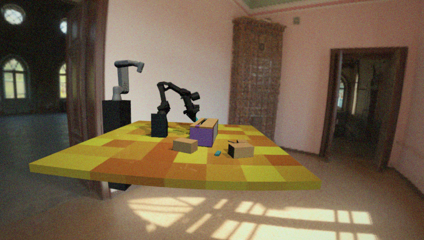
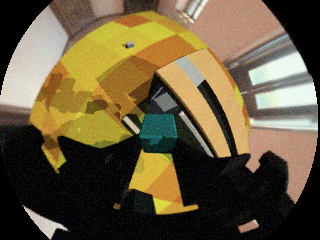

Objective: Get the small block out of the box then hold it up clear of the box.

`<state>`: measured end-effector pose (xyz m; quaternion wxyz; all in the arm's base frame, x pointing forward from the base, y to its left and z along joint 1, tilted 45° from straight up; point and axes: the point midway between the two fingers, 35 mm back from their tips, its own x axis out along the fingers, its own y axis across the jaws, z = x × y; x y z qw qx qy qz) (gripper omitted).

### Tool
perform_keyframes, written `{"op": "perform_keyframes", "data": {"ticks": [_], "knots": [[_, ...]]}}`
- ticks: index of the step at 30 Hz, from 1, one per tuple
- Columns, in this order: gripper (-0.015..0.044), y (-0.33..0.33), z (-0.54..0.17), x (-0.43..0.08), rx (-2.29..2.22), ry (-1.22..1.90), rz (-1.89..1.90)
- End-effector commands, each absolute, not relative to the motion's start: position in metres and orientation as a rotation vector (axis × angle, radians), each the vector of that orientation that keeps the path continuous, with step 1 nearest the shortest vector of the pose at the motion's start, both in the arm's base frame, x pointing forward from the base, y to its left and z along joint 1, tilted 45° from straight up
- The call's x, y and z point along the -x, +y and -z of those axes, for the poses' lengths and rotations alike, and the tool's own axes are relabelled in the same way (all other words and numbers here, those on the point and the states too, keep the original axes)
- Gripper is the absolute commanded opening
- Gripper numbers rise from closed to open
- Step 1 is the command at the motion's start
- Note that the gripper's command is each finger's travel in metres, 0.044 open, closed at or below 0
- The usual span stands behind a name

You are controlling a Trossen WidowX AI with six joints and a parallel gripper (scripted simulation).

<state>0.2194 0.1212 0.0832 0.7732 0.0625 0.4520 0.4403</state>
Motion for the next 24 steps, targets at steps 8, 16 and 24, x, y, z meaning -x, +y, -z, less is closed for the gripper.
{"op": "perform_keyframes", "data": {"ticks": [8,16,24], "knots": [[0.0,0.114,-0.093,-0.221,-0.542,1.167,-0.737],[0.0,0.11,-0.097,-0.22,-0.819,1.289,-0.568],[0.0,0.107,-0.101,-0.22,-1.094,1.397,-0.383]]}}
